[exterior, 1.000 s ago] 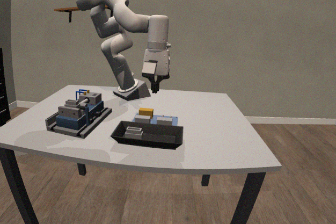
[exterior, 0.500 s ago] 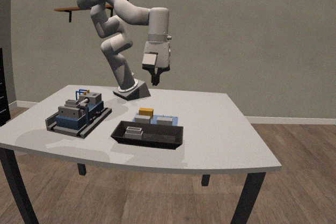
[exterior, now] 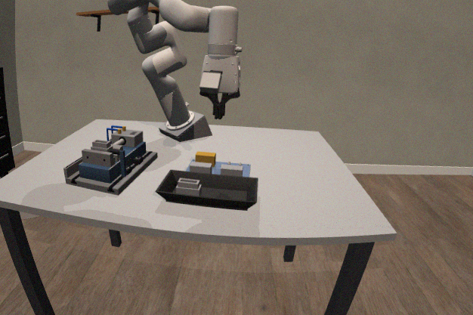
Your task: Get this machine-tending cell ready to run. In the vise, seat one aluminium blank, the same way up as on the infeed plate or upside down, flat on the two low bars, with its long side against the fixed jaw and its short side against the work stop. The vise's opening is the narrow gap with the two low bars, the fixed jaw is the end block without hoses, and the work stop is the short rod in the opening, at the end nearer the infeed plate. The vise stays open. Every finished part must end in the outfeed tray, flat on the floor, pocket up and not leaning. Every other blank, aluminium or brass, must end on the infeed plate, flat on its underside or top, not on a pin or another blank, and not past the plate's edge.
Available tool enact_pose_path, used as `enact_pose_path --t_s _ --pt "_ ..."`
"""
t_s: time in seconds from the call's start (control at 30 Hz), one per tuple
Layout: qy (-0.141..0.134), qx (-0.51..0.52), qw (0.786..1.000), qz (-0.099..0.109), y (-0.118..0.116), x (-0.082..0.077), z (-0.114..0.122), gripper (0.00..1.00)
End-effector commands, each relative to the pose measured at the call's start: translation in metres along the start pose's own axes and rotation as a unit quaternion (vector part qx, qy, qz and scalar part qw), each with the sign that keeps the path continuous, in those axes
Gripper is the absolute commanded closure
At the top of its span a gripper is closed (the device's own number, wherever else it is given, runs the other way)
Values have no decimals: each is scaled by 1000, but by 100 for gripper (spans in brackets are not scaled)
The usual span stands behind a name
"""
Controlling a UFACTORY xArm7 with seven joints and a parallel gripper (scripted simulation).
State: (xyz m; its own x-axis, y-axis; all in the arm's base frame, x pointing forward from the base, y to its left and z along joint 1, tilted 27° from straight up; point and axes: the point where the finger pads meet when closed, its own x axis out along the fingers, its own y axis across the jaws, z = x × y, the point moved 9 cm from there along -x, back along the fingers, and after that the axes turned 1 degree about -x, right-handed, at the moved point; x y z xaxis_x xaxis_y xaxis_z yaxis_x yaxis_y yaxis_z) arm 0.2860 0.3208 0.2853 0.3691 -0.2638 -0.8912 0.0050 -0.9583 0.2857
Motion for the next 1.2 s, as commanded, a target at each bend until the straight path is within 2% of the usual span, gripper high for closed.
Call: enact_pose_path --t_s 0.0,0.13,0.2,0.23,0.5,0.87,1.17 --pt "0 -4 1000 -3 -8 -6 -42 100" --pt "0 -3 1000 -3 -9 -6 -70 100" --pt "0 -3 1000 -3 -9 -6 -70 100" --pt "0 -2 1000 -2 -9 -4 -91 100" --pt "0 3 1000 3 -3 3 -140 100" --pt "0 3 1000 3 -3 4 -141 100" --pt "0 3 1000 3 -3 12 -141 100"
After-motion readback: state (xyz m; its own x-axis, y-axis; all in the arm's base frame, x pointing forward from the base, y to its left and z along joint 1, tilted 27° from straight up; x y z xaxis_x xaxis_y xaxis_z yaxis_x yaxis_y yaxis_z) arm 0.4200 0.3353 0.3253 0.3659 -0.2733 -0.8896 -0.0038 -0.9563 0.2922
